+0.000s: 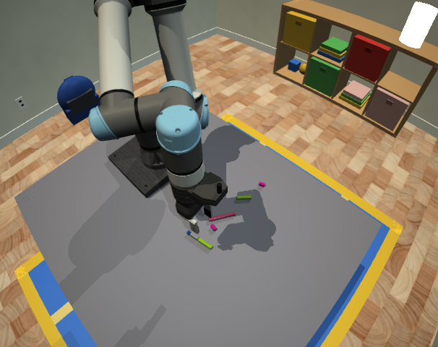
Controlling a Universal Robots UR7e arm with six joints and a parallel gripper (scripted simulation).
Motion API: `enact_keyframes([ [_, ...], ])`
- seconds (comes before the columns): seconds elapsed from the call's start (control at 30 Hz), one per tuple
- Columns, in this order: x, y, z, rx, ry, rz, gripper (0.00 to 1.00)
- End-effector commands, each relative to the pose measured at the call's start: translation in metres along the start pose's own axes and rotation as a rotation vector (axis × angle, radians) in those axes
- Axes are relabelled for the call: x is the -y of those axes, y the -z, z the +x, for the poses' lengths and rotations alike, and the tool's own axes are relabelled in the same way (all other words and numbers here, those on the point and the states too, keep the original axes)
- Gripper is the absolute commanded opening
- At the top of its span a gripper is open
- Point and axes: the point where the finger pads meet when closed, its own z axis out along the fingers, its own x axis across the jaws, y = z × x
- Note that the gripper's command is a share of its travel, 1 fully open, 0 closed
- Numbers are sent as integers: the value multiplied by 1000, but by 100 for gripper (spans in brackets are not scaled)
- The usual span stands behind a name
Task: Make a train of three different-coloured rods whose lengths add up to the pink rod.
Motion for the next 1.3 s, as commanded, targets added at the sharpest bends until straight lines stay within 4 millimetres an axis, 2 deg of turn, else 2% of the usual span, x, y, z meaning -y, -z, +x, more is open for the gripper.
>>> enact_keyframes([
  [0.0, 0, 18, 0, 0, 0, 0, 100],
  [0.23, 0, 34, 0, 0, 0, 0, 100],
  [1.27, 0, 34, 0, 0, 0, 0, 100],
])
